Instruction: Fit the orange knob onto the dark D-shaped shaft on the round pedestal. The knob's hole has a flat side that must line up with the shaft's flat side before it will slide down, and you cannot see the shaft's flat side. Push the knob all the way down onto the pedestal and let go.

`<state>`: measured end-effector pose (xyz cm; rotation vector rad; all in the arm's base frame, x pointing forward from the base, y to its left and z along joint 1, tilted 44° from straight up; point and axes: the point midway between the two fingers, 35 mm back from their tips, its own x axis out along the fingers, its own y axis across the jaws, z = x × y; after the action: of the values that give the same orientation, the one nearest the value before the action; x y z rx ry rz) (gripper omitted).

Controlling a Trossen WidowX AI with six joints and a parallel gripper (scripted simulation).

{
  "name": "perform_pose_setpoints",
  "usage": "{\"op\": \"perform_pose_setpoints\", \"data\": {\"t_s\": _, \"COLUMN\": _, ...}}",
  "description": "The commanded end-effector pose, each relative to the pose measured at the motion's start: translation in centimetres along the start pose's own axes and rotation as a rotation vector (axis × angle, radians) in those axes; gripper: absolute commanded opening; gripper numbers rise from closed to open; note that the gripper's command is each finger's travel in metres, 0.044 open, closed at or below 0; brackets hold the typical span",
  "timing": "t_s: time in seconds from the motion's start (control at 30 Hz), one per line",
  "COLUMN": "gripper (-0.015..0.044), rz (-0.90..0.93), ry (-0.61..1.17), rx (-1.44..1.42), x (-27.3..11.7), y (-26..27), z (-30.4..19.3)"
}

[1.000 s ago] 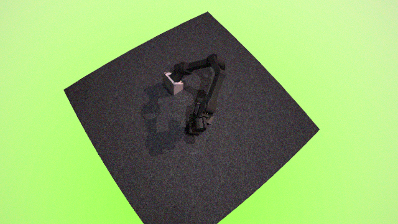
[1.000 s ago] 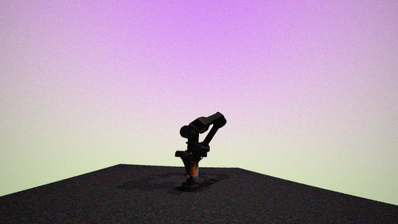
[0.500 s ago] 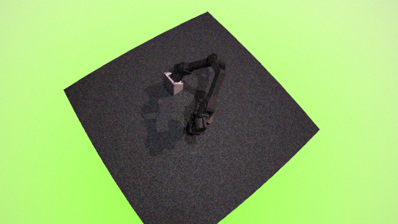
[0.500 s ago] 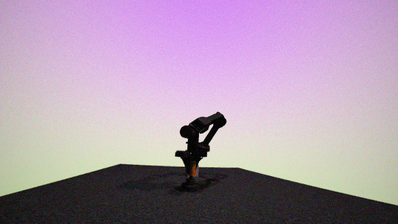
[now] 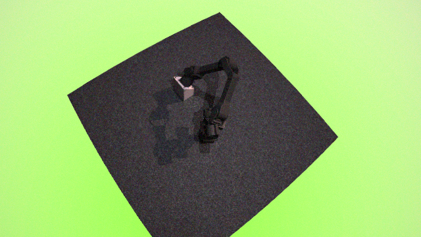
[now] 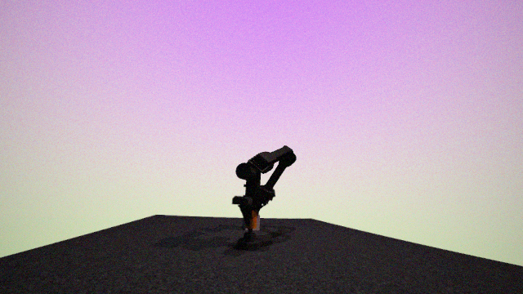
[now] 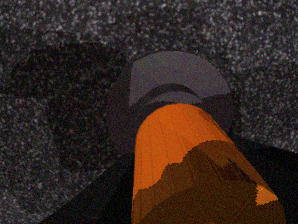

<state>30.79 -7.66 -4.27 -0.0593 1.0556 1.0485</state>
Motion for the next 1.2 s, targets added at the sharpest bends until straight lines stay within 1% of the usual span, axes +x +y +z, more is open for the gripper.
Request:
{"op": "perform_pose_setpoints", "data": {"t_s": 0.0, "gripper": 0.0, "rz": -0.001, "ry": 0.0, "rx": -0.014, "x": 0.13, "y": -0.02, "z": -0.13}}
{"op": "perform_pose_setpoints", "data": {"t_s": 0.57, "gripper": 0.0, "rz": -0.001, "ry": 0.0, "rx": -0.013, "x": 0.31, "y": 0.09, "z": -0.07}}
{"op": "perform_pose_setpoints", "data": {"t_s": 0.77, "gripper": 0.0, "rz": -0.001, "ry": 0.0, "rx": -0.014, "x": -0.21, "y": -0.19, "z": -0.03}}
{"op": "perform_pose_setpoints", "data": {"t_s": 0.83, "gripper": 0.0, "rz": -0.001, "ry": 0.0, "rx": -0.041, "x": -0.22, "y": -0.2, "z": -0.03}}
{"op": "perform_pose_setpoints", "data": {"t_s": 1.0, "gripper": 0.0, "rz": -0.001, "ry": 0.0, "rx": -0.213, "x": -0.19, "y": -0.33, "z": -0.01}}
{"op": "perform_pose_setpoints", "data": {"t_s": 1.17, "gripper": 0.0, "rz": -0.001, "ry": 0.0, "rx": -0.223, "x": 0.02, "y": -0.25, "z": -0.04}}
